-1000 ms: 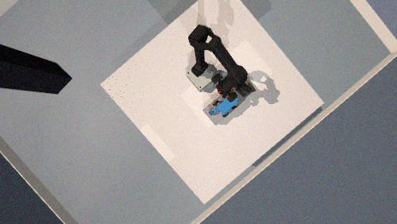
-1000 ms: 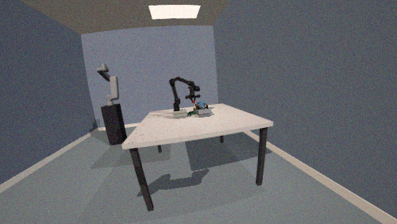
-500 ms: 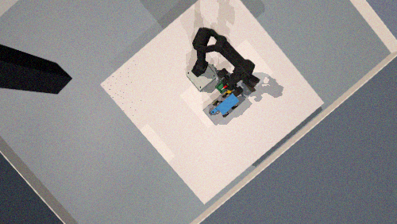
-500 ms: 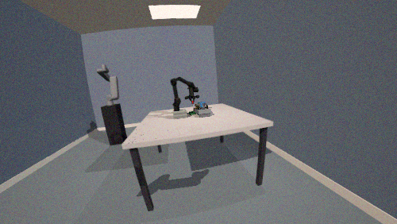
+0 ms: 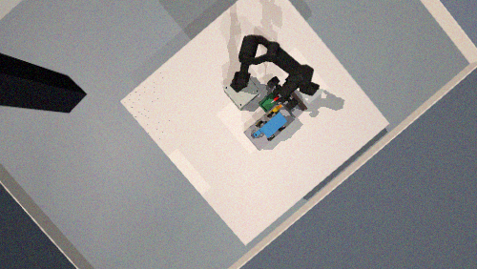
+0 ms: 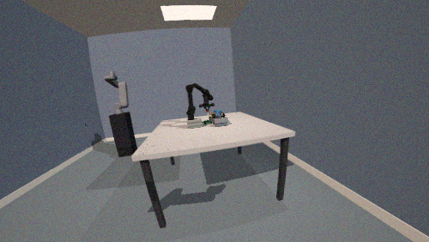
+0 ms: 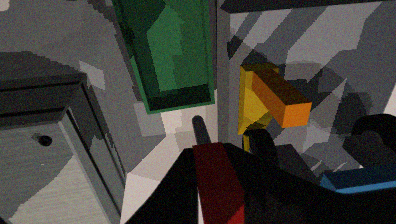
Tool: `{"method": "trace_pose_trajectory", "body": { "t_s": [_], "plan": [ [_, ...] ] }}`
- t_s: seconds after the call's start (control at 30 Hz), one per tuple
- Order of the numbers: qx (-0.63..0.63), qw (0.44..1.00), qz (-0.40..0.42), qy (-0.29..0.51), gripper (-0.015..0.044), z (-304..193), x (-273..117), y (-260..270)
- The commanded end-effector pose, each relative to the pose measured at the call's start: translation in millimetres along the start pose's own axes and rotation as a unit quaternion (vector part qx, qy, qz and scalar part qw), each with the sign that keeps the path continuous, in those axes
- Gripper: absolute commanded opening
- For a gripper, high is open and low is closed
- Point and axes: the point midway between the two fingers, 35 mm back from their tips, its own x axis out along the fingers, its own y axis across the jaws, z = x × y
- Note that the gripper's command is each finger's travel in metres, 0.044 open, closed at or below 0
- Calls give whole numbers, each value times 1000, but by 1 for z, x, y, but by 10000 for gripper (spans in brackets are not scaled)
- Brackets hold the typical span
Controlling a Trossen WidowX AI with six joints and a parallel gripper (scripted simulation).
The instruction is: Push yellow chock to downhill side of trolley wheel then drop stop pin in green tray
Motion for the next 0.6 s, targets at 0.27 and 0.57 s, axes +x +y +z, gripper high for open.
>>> {"method": "trace_pose_trajectory", "body": {
  "t_s": [0.27, 0.57],
  "plan": [
    [-140, 990, -11, -27, 0, 0, -1, 1],
    [-273, 961, -24, -49, 0, -2, 0, 1]
  ]
}}
